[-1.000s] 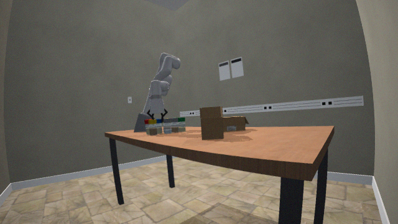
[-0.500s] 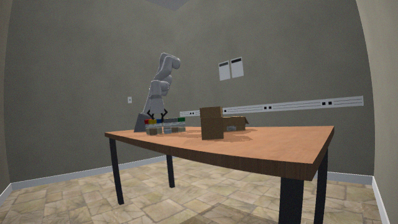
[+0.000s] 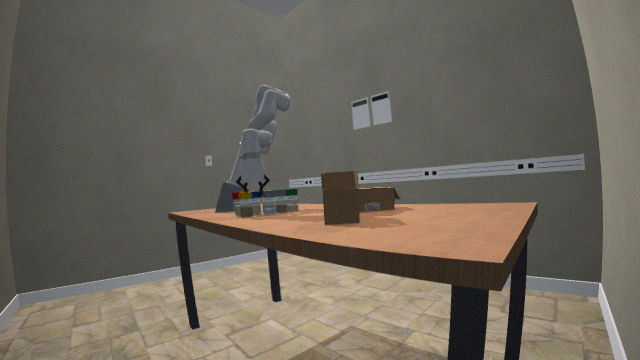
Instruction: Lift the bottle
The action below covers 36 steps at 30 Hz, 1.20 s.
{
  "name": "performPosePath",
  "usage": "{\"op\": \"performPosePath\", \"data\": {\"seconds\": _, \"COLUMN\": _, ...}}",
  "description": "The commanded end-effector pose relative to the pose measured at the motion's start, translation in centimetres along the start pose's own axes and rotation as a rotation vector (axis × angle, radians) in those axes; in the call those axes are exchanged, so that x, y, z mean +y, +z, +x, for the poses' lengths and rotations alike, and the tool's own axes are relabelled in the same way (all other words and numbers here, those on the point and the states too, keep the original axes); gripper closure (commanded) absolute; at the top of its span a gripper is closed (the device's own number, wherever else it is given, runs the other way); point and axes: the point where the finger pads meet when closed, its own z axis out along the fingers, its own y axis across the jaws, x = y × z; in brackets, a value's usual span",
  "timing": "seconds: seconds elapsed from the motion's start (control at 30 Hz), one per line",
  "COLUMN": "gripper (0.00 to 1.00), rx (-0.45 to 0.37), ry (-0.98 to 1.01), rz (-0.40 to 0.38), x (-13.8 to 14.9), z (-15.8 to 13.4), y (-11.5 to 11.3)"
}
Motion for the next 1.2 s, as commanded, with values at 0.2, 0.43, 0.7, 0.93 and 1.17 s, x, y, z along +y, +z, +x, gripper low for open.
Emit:
{"op": "performPosePath", "data": {"seconds": 0.2, "gripper": 1.0, "rx": -0.003, "ry": -0.001, "rz": 0.0, "x": 0.0, "z": -0.1, "y": -2.6}}
{"op": "performPosePath", "data": {"seconds": 0.43, "gripper": 1.0, "rx": -0.003, "ry": -0.001, "rz": 0.0, "x": 0.0, "z": -0.1, "y": -2.6}}
{"op": "performPosePath", "data": {"seconds": 0.7, "gripper": 1.0, "rx": -0.004, "ry": -0.001, "rz": 0.0, "x": 0.0, "z": -0.1, "y": -4.4}}
{"op": "performPosePath", "data": {"seconds": 0.93, "gripper": 1.0, "rx": -0.004, "ry": 0.0, "rz": 0.0, "x": 0.0, "z": -0.1, "y": -4.9}}
{"op": "performPosePath", "data": {"seconds": 1.17, "gripper": 1.0, "rx": -0.004, "ry": -0.001, "rz": 0.0, "x": 0.0, "z": -0.1, "y": -5.4}}
